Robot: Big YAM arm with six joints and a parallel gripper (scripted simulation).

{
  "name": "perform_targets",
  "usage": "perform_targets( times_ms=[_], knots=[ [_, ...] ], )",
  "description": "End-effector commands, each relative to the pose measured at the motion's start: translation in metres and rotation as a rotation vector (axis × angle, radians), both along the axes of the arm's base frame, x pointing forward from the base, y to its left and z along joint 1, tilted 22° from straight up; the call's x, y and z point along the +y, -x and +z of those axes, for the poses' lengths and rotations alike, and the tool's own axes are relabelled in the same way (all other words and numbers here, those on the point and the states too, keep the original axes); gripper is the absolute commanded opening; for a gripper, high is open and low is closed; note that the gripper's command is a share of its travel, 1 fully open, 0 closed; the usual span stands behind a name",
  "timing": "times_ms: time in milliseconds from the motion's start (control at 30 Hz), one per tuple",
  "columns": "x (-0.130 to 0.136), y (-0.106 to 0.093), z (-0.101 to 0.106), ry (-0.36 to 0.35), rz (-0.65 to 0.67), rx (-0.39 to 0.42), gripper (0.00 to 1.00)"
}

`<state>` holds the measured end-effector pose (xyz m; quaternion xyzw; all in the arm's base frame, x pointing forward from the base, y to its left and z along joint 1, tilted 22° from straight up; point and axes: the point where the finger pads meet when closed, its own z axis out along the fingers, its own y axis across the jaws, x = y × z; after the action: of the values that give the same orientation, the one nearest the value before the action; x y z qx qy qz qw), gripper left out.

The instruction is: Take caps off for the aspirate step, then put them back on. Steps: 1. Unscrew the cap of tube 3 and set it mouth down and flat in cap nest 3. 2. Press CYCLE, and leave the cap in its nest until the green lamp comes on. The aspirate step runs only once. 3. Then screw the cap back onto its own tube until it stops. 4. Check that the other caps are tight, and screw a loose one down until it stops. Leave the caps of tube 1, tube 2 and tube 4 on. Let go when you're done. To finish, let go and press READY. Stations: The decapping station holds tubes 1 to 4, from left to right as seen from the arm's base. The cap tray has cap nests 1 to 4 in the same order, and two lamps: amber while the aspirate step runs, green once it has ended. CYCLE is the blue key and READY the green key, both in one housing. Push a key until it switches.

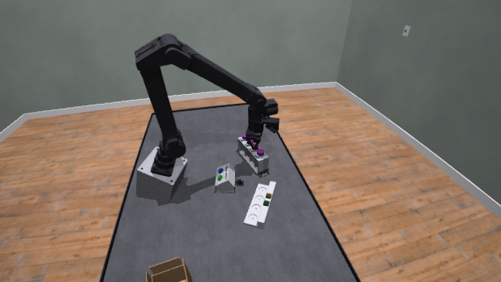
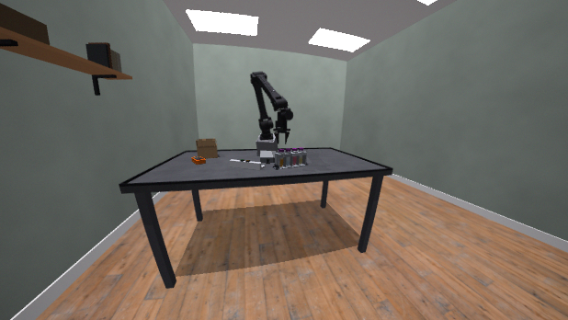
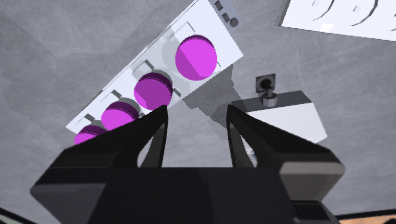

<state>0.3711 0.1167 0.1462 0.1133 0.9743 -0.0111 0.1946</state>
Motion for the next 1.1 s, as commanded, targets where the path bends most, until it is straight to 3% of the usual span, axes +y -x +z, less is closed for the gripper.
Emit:
perform_targets(
  times_ms=[0, 100, 200, 267, 567, 633, 1033, 1067],
  knots=[
    [0.024, -0.014, 0.017, -0.089, -0.228, -0.038, 0.49],
    [0.041, -0.015, 0.016, -0.149, -0.368, -0.047, 0.49],
    [0.041, -0.015, 0.016, -0.154, -0.381, -0.048, 0.49],
    [0.055, -0.016, 0.015, -0.218, -0.531, -0.059, 0.49],
    [0.055, -0.016, 0.015, -0.348, -0.841, -0.081, 0.49],
    [0.054, -0.016, 0.015, -0.403, -0.972, -0.089, 0.49],
    [0.047, -0.012, 0.013, -0.412, -0.991, -0.093, 0.49],
    [0.056, -0.019, 0.013, -0.42, -0.988, -0.095, 0.49]
  ],
)
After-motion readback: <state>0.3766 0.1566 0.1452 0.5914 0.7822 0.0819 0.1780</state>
